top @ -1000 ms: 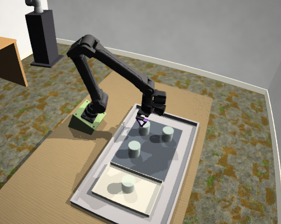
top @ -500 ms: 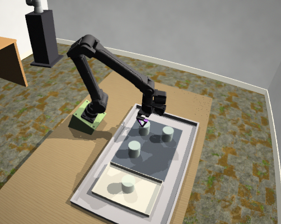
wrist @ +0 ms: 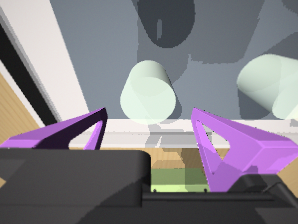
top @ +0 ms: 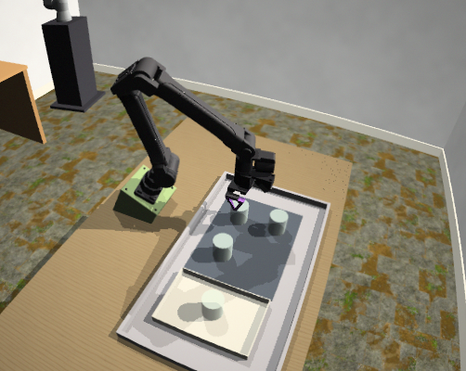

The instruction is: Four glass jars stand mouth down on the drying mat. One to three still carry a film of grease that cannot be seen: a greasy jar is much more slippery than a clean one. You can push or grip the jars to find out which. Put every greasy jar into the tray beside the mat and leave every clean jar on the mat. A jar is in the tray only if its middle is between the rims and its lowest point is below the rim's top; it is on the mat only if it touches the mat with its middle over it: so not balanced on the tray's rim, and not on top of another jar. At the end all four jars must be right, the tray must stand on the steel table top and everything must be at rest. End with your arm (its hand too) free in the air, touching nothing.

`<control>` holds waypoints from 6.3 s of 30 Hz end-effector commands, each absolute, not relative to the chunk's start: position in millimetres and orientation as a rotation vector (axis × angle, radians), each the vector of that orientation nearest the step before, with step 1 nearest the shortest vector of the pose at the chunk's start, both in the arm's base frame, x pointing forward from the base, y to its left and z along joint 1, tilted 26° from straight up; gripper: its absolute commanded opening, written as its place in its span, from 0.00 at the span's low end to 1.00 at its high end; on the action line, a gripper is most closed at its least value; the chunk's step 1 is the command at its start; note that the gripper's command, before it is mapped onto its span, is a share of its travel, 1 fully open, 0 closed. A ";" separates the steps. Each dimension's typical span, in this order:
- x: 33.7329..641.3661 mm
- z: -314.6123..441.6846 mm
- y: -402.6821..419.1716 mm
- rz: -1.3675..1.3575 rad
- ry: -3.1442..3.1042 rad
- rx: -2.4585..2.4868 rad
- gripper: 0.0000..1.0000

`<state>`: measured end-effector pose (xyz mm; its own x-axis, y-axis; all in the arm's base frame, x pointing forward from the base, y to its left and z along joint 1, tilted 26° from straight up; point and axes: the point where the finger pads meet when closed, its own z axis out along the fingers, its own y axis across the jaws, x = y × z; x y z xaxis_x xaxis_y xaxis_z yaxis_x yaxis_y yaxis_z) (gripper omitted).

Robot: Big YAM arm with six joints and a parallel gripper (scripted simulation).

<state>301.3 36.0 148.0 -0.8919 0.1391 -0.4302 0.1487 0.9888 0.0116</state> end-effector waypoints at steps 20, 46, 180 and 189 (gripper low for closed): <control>321.5 113.8 34.4 -0.027 2.684 0.207 1.00; 326.7 103.0 33.7 -0.027 2.684 0.207 0.00; 285.8 252.2 -16.6 -0.027 2.683 0.207 0.00; 290.4 255.8 -39.0 -0.027 2.683 0.207 0.00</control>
